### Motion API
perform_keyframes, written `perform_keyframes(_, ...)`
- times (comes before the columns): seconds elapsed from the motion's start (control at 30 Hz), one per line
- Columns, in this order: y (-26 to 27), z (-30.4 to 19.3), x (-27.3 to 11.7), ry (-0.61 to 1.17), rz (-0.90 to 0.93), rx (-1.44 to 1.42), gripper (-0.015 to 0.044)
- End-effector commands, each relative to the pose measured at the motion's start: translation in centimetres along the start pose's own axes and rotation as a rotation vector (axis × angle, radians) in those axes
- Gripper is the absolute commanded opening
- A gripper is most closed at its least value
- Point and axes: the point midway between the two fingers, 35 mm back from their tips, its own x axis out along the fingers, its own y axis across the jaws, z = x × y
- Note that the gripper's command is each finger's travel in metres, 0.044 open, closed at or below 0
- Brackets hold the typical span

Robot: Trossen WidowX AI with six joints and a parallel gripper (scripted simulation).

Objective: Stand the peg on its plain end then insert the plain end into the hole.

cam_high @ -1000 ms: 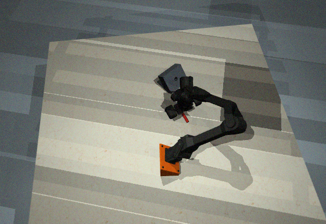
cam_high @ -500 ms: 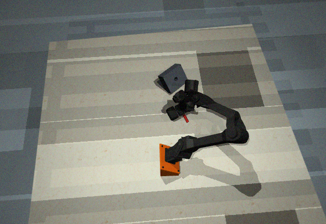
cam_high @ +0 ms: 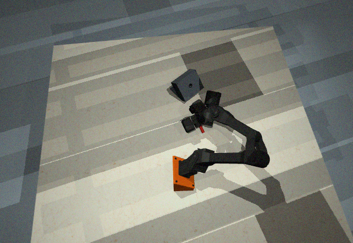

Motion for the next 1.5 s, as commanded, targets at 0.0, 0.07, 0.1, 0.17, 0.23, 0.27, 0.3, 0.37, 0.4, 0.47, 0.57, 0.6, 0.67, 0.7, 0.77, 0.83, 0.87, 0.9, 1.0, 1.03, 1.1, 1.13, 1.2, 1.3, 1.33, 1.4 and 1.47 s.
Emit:
perform_keyframes(0.0,0.1,-0.2,-0.2,-0.035,0.003,-0.004,0.0049)
perform_keyframes(0.07,0.1,-0.3,-0.3,-0.052,0.003,-0.004,0.0049)
perform_keyframes(0.1,0.1,-0.3,-0.4,-0.061,0.003,-0.004,0.0049)
perform_keyframes(0.17,0.1,-0.4,-0.5,-0.078,0.003,-0.004,0.0049)
perform_keyframes(0.23,0.1,-0.5,-0.6,-0.096,0.003,-0.005,0.0049)
perform_keyframes(0.27,0.1,-0.5,-0.6,-0.104,0.003,-0.005,0.0049)
perform_keyframes(0.3,0.1,-0.5,-0.7,-0.113,0.003,-0.005,0.0049)
perform_keyframes(0.37,0.1,-0.6,-0.8,-0.130,0.003,-0.005,0.0049)
perform_keyframes(0.4,0.1,-0.7,-0.9,-0.139,0.003,-0.005,0.0049)
perform_keyframes(0.47,0.1,-0.7,-1.0,-0.156,0.003,-0.005,0.0049)
perform_keyframes(0.57,0.1,-0.9,-1.1,-0.182,0.003,-0.005,0.0049)
perform_keyframes(0.6,0.1,-0.9,-1.2,-0.191,0.003,-0.005,0.0049)
perform_keyframes(0.67,0.1,-1.0,-1.3,-0.208,0.003,-0.006,0.0049)
perform_keyframes(0.7,0.1,-1.0,-1.4,-0.217,0.003,-0.006,0.0049)
perform_keyframes(0.77,0.1,-1.1,-1.5,-0.234,0.003,-0.006,0.0049)
perform_keyframes(0.83,0.1,-1.2,-1.6,-0.251,0.003,-0.006,0.0049)
perform_keyframes(0.87,0.1,-1.3,-1.6,-0.260,0.003,-0.006,0.0049)
perform_keyframes(0.9,0.1,-1.3,-1.7,-0.269,0.003,-0.006,0.0049)
perform_keyframes(1.0,0.1,-1.5,-1.8,-0.295,0.003,-0.007,0.0049)
perform_keyframes(1.03,0.1,-1.5,-1.9,-0.303,0.003,-0.007,0.0049)
perform_keyframes(1.1,0.0,-1.6,-2.0,-0.320,0.003,-0.007,0.0049)
perform_keyframes(1.13,0.0,-1.7,-2.0,-0.329,0.003,-0.007,0.0049)
perform_keyframes(1.2,0.0,-1.8,-2.1,-0.346,0.003,-0.007,0.0049)
perform_keyframes(1.3,0.0,-1.9,-2.2,-0.372,0.002,-0.007,0.0049)
perform_keyframes(1.33,0.0,-2.0,-2.3,-0.381,0.002,-0.008,0.0049)
perform_keyframes(1.4,0.0,-2.1,-2.4,-0.398,0.002,-0.008,0.0049)
perform_keyframes(1.47,0.0,-2.2,-2.5,-0.415,0.002,-0.008,0.0049)
